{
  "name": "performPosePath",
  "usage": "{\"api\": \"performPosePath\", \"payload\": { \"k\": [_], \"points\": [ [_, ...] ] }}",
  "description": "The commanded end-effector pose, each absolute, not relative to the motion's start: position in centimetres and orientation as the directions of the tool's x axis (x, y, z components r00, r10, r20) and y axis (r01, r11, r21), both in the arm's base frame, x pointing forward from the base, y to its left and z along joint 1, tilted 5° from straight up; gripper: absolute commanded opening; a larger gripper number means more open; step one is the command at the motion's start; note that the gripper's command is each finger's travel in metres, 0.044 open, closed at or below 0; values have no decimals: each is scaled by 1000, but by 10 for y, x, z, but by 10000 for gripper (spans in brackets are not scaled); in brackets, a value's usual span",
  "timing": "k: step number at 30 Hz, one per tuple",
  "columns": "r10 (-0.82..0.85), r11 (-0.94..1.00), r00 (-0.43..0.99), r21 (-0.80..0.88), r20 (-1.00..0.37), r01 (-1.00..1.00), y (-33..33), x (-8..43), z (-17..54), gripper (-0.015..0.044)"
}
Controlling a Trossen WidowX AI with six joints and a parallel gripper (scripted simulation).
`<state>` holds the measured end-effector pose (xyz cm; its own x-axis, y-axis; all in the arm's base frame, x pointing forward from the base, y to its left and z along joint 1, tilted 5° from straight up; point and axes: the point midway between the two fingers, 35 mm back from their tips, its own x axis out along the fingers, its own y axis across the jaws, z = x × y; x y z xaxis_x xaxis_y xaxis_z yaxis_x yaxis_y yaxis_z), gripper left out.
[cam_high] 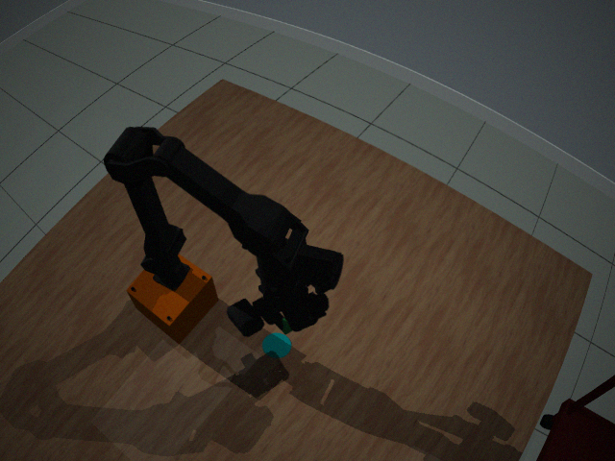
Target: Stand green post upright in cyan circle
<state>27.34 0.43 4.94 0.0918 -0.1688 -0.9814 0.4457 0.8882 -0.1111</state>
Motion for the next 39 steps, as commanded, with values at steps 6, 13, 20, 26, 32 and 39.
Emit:
{"api": "performPosePath", "payload": {
  "k": [6,13,20,26,32,39],
  "points": [
    [-209,898,143,-132,-967,421,6,277,43,23],
    [-238,901,185,-146,-954,408,7,281,39,23],
    [-265,904,226,-160,-937,396,9,284,35,23],
    [-286,906,262,-171,-922,388,10,286,32,23],
    [-306,907,297,-182,-904,381,12,288,29,23],
    [-327,907,338,-193,-882,374,14,290,26,23]
  ]
}}
